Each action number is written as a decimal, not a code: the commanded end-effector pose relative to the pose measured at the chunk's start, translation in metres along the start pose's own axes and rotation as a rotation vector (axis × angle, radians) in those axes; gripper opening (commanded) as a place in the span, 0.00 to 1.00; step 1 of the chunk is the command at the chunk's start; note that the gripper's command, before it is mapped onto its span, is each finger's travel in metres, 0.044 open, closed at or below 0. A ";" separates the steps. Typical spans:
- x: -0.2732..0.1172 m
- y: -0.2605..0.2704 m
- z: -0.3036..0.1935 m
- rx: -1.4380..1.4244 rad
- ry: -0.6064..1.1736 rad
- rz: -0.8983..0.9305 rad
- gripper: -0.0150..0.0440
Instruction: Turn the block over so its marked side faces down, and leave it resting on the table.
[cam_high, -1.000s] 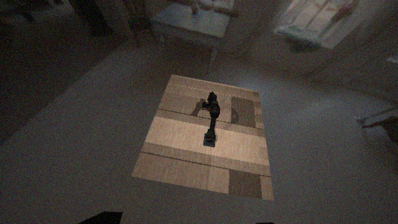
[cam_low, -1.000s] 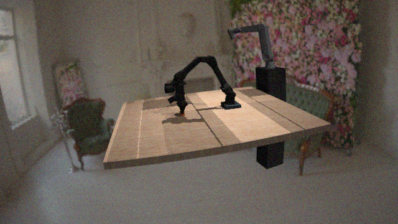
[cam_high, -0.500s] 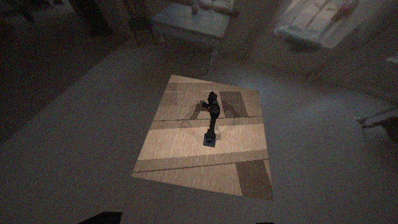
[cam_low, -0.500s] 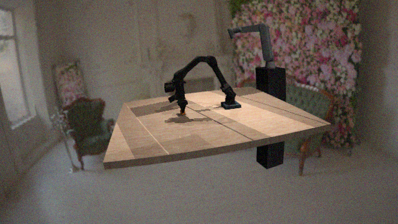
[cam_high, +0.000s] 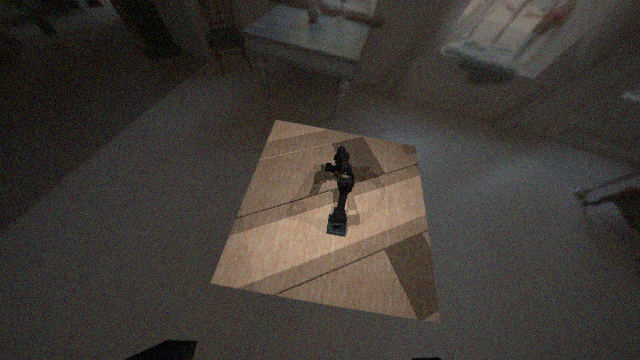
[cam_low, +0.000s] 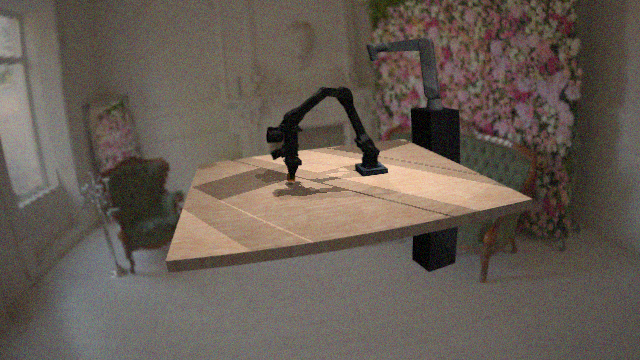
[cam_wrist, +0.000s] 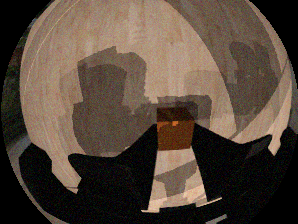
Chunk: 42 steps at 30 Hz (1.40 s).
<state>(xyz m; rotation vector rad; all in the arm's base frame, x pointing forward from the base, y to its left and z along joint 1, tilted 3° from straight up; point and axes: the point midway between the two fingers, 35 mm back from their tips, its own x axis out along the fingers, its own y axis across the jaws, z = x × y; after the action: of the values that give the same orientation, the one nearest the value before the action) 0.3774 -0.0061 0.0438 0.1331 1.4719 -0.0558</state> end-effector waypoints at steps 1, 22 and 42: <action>-0.001 -0.001 0.000 0.005 -0.063 -0.007 0.25; 0.003 -0.001 -0.005 0.006 -0.374 -0.006 0.25; 0.024 0.000 0.001 0.003 -0.590 -0.006 0.25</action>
<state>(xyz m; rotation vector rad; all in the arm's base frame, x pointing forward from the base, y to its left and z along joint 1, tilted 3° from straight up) 0.3818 -0.0046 0.0291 0.1022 0.9145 -0.0833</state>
